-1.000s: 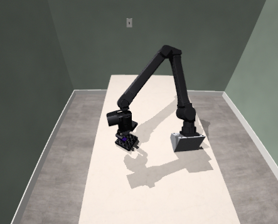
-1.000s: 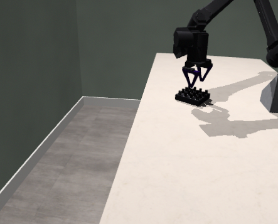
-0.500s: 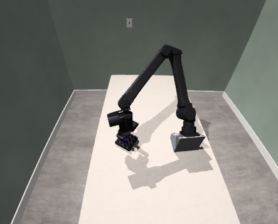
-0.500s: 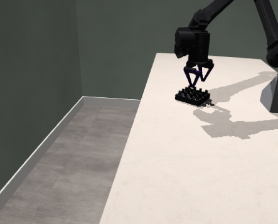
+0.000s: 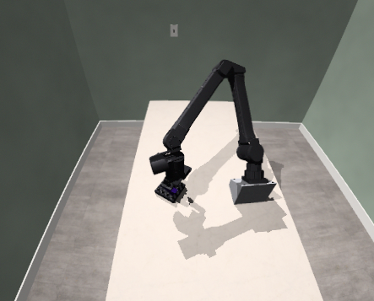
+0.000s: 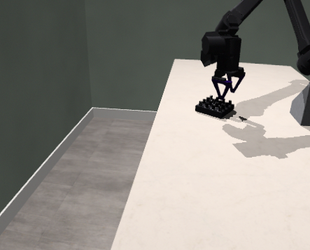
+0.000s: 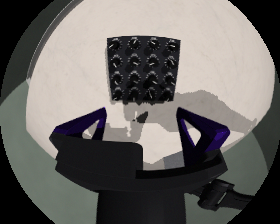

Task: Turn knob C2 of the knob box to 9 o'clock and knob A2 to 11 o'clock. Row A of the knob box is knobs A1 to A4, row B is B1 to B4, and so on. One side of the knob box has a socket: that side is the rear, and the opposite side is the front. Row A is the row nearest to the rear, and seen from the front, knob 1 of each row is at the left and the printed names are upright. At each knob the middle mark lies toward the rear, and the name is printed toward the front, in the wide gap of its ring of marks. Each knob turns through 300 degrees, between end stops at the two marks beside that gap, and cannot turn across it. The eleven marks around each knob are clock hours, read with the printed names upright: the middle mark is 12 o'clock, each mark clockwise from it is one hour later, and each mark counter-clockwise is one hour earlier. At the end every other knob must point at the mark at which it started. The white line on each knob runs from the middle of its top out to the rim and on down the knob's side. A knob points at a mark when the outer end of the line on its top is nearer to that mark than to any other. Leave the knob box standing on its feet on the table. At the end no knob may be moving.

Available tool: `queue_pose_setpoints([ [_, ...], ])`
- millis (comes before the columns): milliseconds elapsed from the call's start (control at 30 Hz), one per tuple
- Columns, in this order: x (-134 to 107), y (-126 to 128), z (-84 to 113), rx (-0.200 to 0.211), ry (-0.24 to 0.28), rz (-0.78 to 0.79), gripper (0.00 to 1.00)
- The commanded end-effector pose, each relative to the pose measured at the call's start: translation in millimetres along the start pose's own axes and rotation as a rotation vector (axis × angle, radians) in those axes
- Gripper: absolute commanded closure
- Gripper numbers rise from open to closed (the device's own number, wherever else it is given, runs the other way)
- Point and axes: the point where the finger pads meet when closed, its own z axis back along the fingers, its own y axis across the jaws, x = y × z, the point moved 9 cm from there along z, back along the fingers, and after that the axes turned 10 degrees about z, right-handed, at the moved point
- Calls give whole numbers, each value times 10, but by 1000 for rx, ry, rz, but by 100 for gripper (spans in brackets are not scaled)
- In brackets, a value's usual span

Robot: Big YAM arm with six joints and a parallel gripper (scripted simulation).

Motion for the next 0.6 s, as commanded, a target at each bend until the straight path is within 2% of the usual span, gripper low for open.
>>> queue_pose_setpoints([
  [0, -43, 57, 92, 23, -30, -22, 0],
  [367, -203, 95, 75, 19, -27, -18, 0],
  [433, -203, 95, 75, 19, -27, -18, 0],
  [467, -107, 56, 44, 18, -16, -47, 0],
  [567, -156, 65, 44, 16, -17, -37, 0],
])
